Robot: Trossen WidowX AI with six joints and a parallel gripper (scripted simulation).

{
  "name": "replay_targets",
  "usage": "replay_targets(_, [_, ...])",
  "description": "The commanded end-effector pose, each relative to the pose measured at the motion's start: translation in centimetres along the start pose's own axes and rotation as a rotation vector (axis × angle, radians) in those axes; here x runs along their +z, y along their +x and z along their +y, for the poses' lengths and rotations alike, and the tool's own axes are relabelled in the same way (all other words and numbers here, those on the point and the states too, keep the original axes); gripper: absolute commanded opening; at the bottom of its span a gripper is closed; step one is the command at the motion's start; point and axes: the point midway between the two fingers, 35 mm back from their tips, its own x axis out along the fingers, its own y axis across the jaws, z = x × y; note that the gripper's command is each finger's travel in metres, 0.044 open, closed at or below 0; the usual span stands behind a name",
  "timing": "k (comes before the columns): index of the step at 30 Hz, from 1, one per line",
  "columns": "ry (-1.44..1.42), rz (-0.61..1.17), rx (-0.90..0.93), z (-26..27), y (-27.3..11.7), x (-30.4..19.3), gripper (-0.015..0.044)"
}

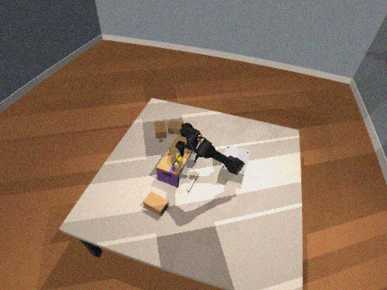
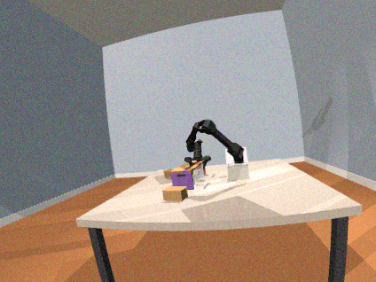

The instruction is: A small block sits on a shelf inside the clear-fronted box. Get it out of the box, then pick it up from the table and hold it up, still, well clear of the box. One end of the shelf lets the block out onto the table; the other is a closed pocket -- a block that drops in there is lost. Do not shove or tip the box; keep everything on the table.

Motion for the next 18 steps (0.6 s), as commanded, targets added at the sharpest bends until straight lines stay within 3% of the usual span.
replay_targets(1, [0.004, 0.005, -0.006, -0.2, 0.5, -0.7, 0.04])
replay_targets(18, [0.004, 0.006, -0.006, -0.1, 1.3, -3.0, 0.04])
